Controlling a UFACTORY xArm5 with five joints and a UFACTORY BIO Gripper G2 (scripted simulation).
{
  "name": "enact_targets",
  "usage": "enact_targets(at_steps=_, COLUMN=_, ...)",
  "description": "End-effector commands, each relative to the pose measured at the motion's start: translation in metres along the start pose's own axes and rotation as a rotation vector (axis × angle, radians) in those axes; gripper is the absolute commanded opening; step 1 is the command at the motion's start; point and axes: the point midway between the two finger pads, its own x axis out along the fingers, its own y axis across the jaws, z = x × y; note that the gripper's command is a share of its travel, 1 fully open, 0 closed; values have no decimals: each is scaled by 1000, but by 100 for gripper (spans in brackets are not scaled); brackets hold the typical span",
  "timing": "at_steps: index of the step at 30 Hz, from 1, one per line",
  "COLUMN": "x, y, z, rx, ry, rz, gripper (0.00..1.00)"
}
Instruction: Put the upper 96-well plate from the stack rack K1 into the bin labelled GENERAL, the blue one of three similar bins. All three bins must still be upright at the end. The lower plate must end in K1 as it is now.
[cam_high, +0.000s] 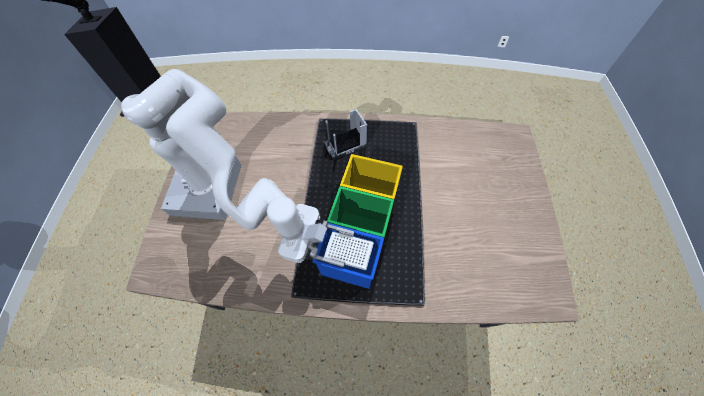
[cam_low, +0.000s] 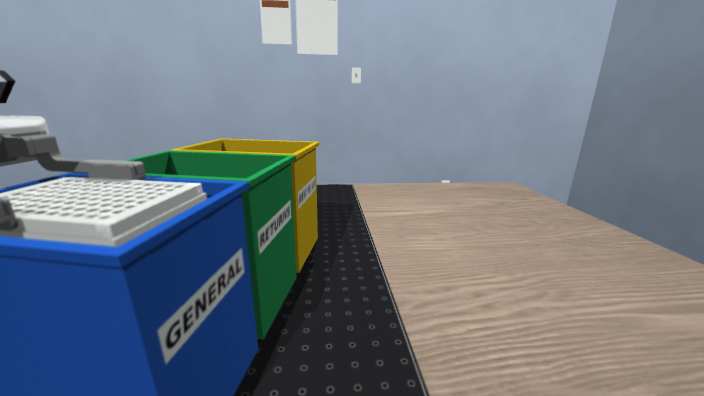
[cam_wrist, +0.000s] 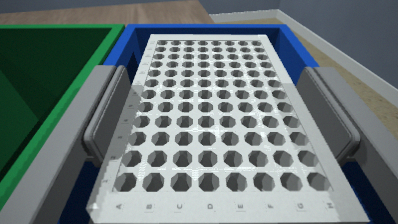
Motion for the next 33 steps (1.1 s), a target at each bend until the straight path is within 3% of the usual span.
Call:
enact_targets(at_steps=1, x=1, y=0, z=-3, rx=-9, ry=0, rz=0, gripper=0)
enact_targets(at_steps=19, x=1, y=0, z=-3, rx=-9, ry=0, rz=0, gripper=0)
enact_targets(at_steps=20, x=1, y=0, z=-3, rx=-9, ry=0, rz=0, gripper=18)
enact_targets(at_steps=33, x=1, y=0, z=-3, rx=-9, ry=0, rz=0, gripper=18)
